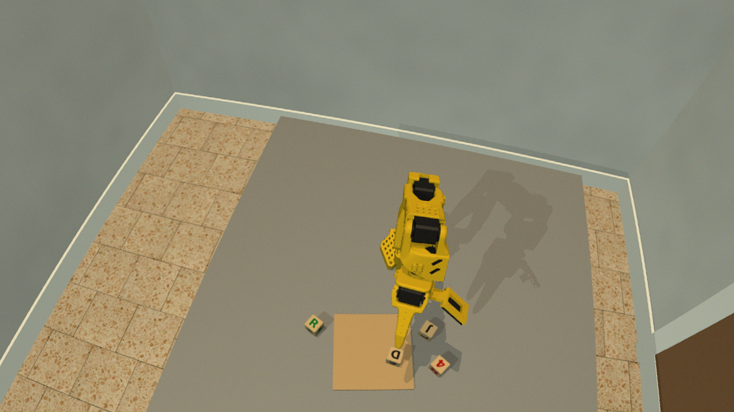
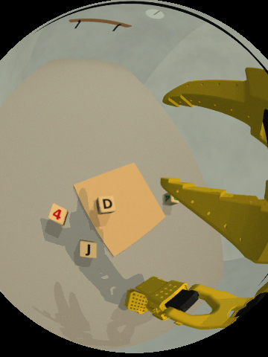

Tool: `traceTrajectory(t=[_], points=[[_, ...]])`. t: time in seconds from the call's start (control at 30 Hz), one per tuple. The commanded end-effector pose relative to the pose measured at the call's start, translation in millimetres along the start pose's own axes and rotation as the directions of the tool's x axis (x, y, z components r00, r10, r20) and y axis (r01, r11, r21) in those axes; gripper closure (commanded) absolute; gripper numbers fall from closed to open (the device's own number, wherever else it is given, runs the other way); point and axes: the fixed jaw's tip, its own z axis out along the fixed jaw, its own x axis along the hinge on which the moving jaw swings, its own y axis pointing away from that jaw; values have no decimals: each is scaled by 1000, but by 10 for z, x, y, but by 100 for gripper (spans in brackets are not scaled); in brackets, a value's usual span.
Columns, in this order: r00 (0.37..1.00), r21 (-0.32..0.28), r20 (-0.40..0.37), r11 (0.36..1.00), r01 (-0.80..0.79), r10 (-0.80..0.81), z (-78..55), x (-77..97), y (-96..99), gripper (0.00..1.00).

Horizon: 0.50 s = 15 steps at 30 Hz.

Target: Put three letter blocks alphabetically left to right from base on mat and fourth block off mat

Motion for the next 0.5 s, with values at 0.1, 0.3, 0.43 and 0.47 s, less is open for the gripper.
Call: traceTrajectory(t=[0.1, 0.3, 0.43, 0.47], points=[[1000, 72, 15, 997, -1, 0, -111, -8, -54, 68], [999, 67, 37, 997, -29, 27, -99, -73, 2, 68], [994, 50, 79, 995, -85, 80, -72, -196, 122, 68], [991, 44, 92, 994, -102, 98, -64, -233, 162, 68]])
